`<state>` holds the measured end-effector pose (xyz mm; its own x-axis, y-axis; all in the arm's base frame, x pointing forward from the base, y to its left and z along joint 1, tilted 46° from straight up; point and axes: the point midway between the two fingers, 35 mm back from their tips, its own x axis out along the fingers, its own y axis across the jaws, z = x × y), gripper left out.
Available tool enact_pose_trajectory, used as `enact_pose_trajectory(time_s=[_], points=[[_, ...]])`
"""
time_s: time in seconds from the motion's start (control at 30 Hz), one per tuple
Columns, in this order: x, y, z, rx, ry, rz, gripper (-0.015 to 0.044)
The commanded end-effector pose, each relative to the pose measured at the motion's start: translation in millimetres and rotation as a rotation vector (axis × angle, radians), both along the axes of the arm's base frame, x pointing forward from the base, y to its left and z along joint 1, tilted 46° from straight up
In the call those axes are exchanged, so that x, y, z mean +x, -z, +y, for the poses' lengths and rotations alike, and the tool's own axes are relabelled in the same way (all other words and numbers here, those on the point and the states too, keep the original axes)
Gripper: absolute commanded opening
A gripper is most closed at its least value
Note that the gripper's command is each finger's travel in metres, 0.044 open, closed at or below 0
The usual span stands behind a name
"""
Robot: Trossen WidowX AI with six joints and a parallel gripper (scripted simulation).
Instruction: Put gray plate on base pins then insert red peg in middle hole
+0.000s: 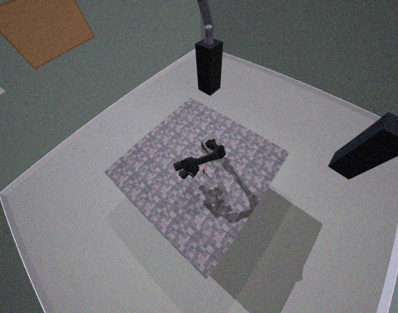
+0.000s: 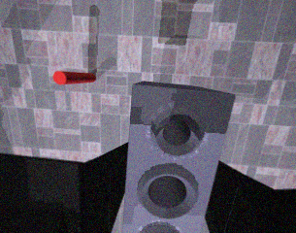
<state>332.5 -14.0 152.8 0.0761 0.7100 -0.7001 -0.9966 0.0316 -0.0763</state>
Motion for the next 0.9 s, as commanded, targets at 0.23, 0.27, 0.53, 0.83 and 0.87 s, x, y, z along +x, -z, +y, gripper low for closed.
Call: enact_pose_trajectory(time_s=[0.23, 0.27, 0.53, 0.83, 0.87], points=[[5, 14, -12, -0.004, 0.001, -0.005, 0.0], [5, 17, -13, -0.004, 0.001, -0.005, 0.0], [10, 42, -22, -0.005, 0.003, -0.004, 0.0], [14, 69, -30, -0.005, 0.005, -0.002, 0.0], [14, 72, -31, -0.005, 0.005, -0.002, 0.0]])
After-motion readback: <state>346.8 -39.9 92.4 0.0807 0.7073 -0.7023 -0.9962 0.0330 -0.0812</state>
